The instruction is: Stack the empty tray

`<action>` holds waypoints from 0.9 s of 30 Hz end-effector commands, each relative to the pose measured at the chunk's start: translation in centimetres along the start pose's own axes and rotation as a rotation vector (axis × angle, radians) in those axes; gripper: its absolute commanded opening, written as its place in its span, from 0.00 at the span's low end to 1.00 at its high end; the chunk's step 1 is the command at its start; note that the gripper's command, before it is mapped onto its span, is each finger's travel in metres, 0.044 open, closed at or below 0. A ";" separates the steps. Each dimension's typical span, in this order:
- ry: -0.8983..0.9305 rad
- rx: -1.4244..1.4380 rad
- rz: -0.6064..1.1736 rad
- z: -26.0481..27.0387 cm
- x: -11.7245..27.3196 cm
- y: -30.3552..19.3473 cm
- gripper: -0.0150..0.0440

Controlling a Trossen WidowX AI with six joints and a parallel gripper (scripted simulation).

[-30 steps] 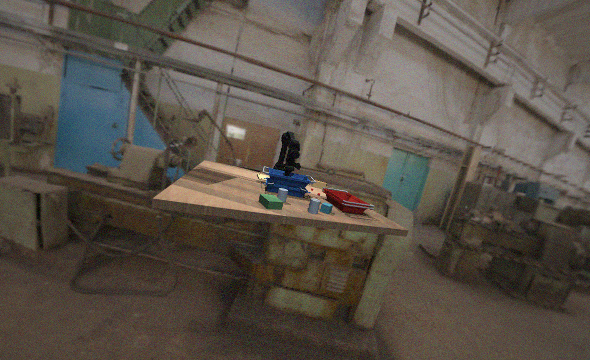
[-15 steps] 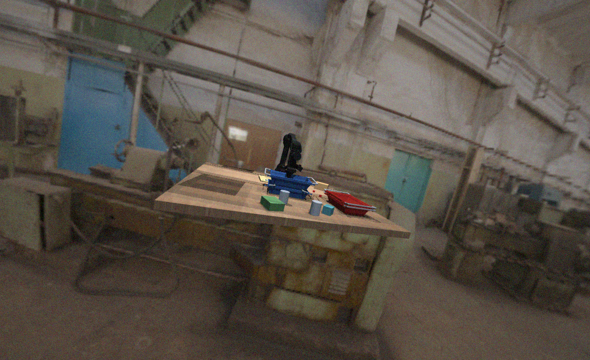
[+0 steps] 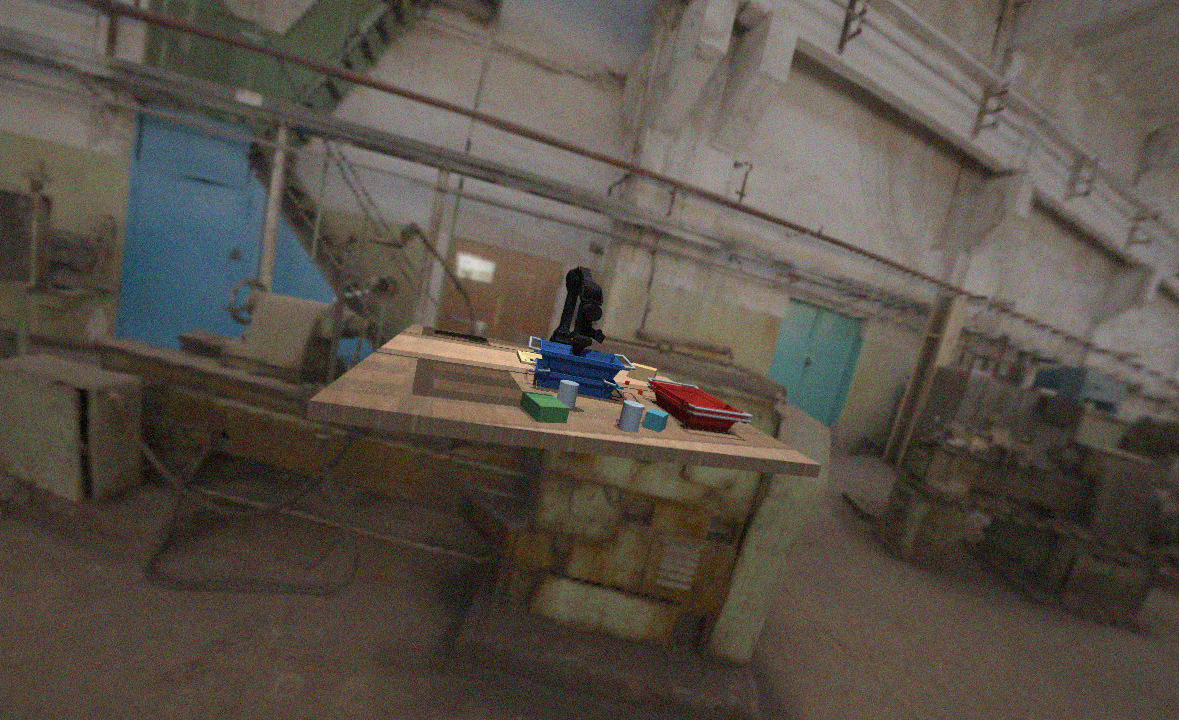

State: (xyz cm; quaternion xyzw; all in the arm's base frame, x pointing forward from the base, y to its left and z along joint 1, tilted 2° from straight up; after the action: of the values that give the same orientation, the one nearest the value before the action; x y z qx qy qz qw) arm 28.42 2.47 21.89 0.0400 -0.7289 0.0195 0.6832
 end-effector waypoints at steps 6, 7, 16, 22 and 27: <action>0.019 -0.008 0.001 0.2 -0.3 -0.2 0.25; 0.019 -0.008 0.001 0.2 -0.3 -0.2 0.25; 0.019 -0.008 0.001 0.3 -0.3 -0.2 0.25; 0.019 -0.008 0.001 0.3 -0.3 -0.2 0.28; 0.019 -0.008 0.001 0.3 -0.3 -0.2 0.40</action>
State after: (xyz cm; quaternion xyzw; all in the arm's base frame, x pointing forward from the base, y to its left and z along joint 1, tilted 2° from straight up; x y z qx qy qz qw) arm 28.42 2.47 21.88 0.0400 -0.7289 0.0195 0.6832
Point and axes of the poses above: the point midway between the two fingers, 35 mm back from their tips, its own x axis back along the fingers, its own z axis across the jaws, y = z × x, the point moved 10 cm from there along x, back along the fingers, and after that the axes turned 9 degrees about x, right-handed, at the moved point
